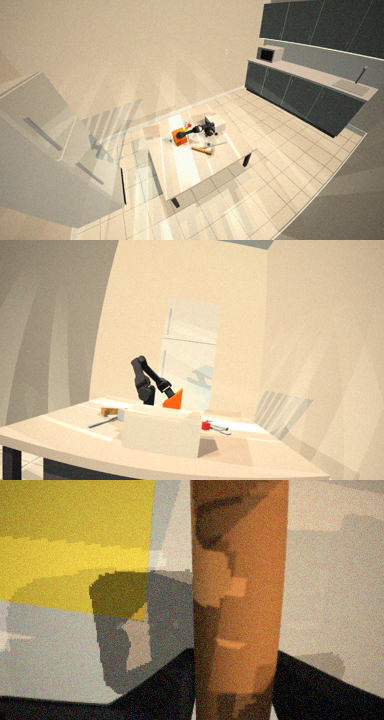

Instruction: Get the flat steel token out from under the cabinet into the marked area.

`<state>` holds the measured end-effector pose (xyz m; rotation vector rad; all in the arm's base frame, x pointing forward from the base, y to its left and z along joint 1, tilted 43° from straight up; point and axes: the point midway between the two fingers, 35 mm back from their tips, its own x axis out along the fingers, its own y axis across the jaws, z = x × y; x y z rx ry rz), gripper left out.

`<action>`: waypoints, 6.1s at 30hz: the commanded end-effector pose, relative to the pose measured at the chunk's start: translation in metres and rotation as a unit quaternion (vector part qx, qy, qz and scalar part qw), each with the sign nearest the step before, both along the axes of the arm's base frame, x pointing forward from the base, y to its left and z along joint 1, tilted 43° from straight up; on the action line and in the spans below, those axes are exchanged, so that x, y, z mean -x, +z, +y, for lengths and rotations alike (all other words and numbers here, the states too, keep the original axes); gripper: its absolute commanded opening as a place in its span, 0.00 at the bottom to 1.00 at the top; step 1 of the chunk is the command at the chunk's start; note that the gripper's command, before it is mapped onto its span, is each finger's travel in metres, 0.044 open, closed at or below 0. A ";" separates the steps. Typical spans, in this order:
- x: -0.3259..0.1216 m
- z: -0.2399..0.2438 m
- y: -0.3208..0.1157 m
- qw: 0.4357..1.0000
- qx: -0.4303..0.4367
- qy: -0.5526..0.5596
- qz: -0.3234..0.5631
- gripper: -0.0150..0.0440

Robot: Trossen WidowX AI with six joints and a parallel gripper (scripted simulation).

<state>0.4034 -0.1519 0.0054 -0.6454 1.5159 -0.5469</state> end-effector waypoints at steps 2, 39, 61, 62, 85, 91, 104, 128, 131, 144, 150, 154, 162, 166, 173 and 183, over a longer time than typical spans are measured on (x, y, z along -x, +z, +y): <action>-0.004 0.001 -0.001 1.000 0.000 -0.001 -0.002 0.25; -0.002 0.032 -0.032 1.000 -0.001 -0.001 -0.002 0.25; 0.000 0.044 -0.044 1.000 -0.001 -0.001 -0.002 0.25; 0.000 0.044 -0.044 1.000 -0.001 -0.001 -0.002 0.25; 0.019 0.042 -0.042 1.000 -0.001 -0.001 -0.002 0.25; 0.024 0.042 -0.042 1.000 -0.001 -0.001 -0.002 0.25; 0.037 0.041 -0.041 1.000 -0.001 -0.001 -0.001 0.25; 0.060 0.039 -0.039 1.000 -0.001 -0.001 -0.001 0.25; 0.062 0.039 -0.039 1.000 -0.001 -0.001 0.000 0.25; 0.076 0.038 -0.038 1.000 -0.001 -0.001 0.000 0.25; 0.082 0.037 -0.038 1.000 -0.001 -0.001 0.000 0.25; 0.086 0.037 -0.038 1.000 -0.001 -0.001 0.000 0.25; 0.094 0.036 -0.037 1.000 -0.001 -0.001 0.001 0.25; 0.098 0.036 -0.037 1.000 -0.001 -0.001 0.001 0.25; 0.106 0.036 -0.036 1.000 -0.001 -0.001 0.001 0.25; 0.116 0.035 -0.036 1.000 -0.001 -0.001 0.001 0.25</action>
